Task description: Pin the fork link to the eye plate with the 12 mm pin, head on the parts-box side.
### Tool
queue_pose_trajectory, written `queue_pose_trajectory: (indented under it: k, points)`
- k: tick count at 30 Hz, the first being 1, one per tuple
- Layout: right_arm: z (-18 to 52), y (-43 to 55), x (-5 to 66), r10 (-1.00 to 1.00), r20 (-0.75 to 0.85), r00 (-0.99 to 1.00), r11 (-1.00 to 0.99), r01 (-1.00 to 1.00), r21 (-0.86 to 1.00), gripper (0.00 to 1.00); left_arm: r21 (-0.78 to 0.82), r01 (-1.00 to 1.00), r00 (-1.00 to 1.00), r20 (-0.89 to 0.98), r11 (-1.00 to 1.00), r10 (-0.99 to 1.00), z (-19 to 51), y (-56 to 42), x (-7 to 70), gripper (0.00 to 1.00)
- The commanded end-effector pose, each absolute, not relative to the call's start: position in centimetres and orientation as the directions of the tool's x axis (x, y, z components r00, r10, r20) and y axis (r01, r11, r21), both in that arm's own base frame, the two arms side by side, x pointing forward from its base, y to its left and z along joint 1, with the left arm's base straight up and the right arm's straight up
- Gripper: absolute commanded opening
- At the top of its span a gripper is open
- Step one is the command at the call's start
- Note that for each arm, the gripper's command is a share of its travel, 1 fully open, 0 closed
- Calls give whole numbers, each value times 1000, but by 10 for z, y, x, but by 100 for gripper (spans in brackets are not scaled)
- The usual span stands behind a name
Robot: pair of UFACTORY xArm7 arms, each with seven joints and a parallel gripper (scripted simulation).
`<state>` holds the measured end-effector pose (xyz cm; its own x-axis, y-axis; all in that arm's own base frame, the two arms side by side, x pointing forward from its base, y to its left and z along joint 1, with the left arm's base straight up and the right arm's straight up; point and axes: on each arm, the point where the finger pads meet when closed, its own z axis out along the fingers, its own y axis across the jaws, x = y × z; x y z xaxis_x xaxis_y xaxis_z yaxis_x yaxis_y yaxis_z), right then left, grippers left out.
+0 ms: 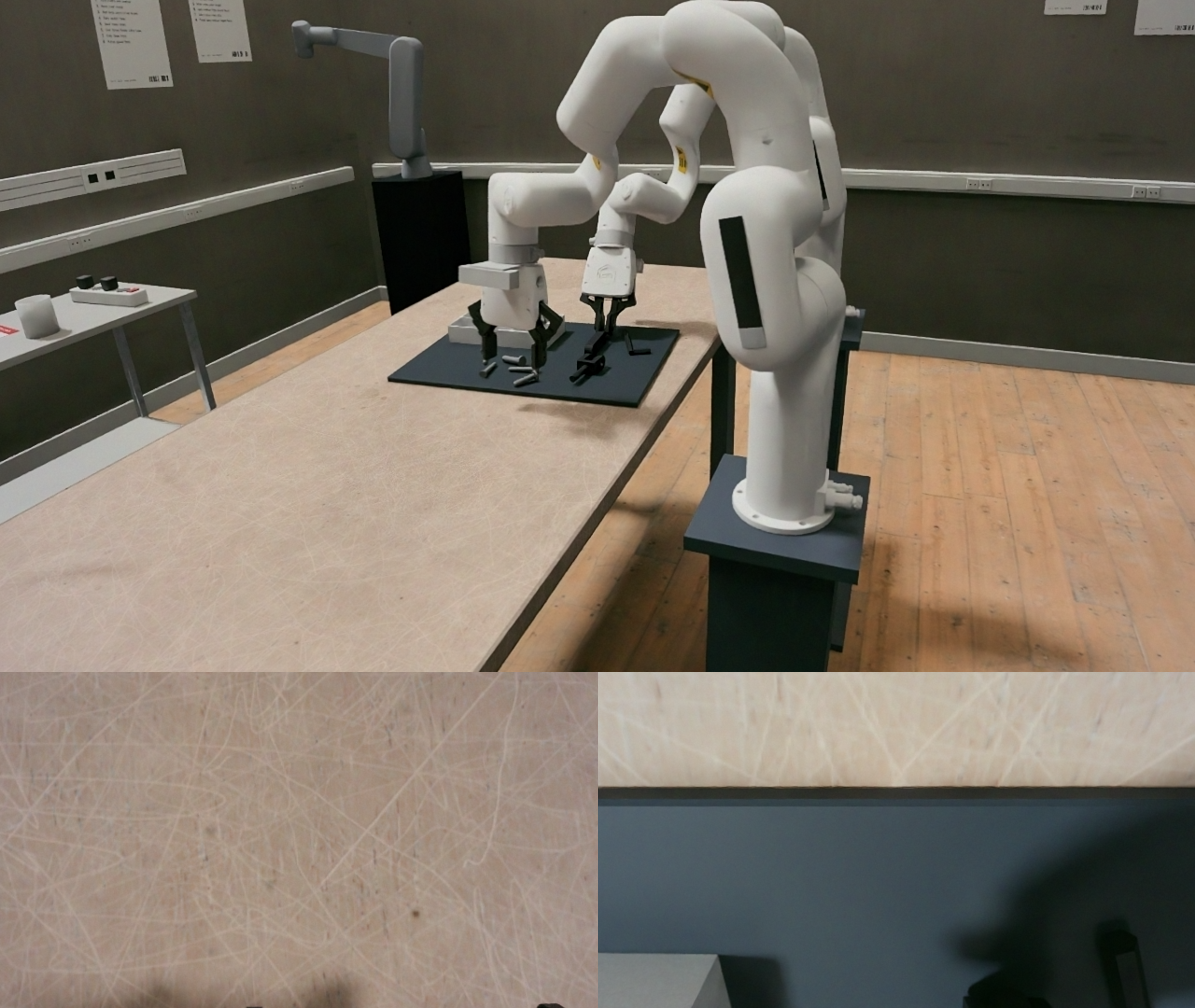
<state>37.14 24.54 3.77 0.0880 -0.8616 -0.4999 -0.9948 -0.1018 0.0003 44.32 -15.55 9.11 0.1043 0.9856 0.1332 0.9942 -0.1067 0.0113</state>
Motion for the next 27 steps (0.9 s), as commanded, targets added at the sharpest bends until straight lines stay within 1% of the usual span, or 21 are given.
queue_pose_trajectory:
  k: [1,27]
  points:
    - [39,246,372,-861,-500,90,-102,-995,-3,0,17,994,105,118,-107,987,89,-175,439,100]
    - [39,246,372,-861,-500,90,-102,-995,-3,0,12,995,103,38,-103,994,78,-262,399,100]
